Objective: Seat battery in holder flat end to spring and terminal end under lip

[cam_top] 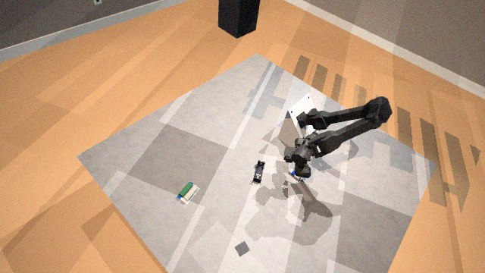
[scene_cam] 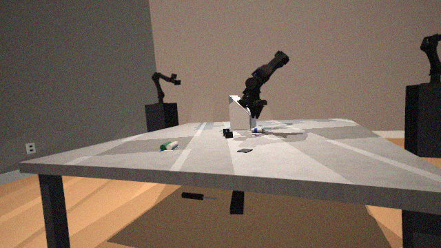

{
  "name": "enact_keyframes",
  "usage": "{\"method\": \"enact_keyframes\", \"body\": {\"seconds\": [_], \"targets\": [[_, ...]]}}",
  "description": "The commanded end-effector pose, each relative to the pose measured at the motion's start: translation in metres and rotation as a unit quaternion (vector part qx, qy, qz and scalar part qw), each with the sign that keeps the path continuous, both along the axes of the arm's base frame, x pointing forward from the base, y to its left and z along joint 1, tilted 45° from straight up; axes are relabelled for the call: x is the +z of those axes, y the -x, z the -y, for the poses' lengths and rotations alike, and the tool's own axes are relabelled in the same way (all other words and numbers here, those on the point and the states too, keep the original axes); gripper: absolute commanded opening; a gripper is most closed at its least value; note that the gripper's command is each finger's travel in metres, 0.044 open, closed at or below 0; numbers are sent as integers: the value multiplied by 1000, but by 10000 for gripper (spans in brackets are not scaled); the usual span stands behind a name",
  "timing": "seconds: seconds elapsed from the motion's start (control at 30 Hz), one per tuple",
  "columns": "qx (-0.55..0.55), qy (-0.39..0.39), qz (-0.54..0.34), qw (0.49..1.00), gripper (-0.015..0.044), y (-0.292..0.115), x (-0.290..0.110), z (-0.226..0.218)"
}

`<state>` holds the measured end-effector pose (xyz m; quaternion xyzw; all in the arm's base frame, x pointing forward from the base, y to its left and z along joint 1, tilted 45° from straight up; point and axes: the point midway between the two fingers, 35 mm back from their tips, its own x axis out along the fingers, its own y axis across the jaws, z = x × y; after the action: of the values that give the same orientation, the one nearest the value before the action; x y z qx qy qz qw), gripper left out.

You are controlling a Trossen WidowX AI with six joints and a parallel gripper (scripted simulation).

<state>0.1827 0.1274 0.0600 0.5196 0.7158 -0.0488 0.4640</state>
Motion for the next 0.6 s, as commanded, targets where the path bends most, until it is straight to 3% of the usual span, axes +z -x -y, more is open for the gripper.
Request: {"method": "enact_keyframes", "body": {"seconds": [0.0,0.57], "targets": [[-214,2,-206,955,243,5,-9,-26],[-218,2,-210,953,243,5,-11,-28]]}}
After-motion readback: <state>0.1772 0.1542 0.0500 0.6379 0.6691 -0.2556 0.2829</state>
